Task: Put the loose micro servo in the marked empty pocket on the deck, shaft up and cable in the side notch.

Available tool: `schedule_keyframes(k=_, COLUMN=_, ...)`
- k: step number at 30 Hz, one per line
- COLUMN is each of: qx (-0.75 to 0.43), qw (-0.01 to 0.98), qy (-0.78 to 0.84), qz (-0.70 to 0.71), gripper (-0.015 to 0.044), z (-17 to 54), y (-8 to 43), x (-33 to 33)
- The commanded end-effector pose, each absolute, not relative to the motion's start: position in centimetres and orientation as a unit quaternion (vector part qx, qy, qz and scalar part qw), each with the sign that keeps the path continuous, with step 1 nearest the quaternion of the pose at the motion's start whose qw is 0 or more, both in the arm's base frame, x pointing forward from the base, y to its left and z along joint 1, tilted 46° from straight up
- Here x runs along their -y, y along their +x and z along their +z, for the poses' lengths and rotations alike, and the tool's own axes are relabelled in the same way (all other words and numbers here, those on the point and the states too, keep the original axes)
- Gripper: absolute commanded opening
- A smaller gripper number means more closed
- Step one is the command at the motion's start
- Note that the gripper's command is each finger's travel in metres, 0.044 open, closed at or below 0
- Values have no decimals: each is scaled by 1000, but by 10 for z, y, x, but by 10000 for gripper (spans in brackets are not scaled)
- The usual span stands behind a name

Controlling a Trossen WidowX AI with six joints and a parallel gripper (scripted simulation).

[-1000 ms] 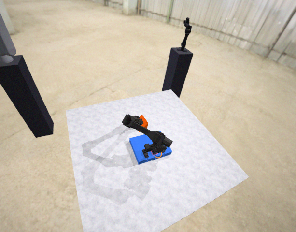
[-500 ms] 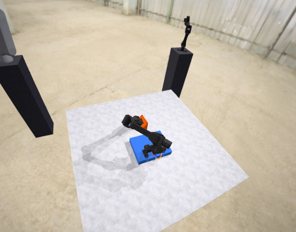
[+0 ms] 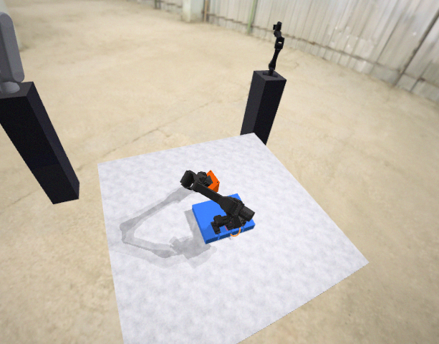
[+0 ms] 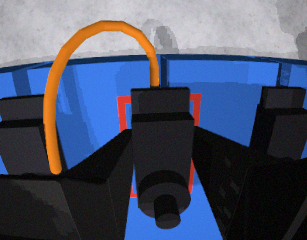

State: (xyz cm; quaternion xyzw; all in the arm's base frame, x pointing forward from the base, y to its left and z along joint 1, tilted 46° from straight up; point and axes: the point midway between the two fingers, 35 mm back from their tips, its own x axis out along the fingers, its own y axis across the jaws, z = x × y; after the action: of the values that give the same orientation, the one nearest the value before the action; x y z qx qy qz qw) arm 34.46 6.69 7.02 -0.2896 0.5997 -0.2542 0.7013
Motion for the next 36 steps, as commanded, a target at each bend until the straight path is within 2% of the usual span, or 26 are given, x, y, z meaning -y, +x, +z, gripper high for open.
schedule_keyframes(k=1, qx=-600, qw=701, qy=-292, qz=-253, gripper=187, z=70, y=345, x=-67)
schedule_keyframes(k=12, qx=-600, qw=701, qy=-291, qz=-253, gripper=187, z=95, y=339, x=-91)
schedule_keyframes(k=17, qx=-597, qw=706, qy=-297, qz=-238, gripper=319, z=102, y=307, x=-106)
schedule_keyframes(k=22, qx=-595, qw=708, qy=-308, qz=-222, gripper=440, z=122, y=230, x=-125)
schedule_keyframes(k=36, qx=-580, qw=734, qy=-298, qz=-187, gripper=440, z=141, y=217, x=-142)
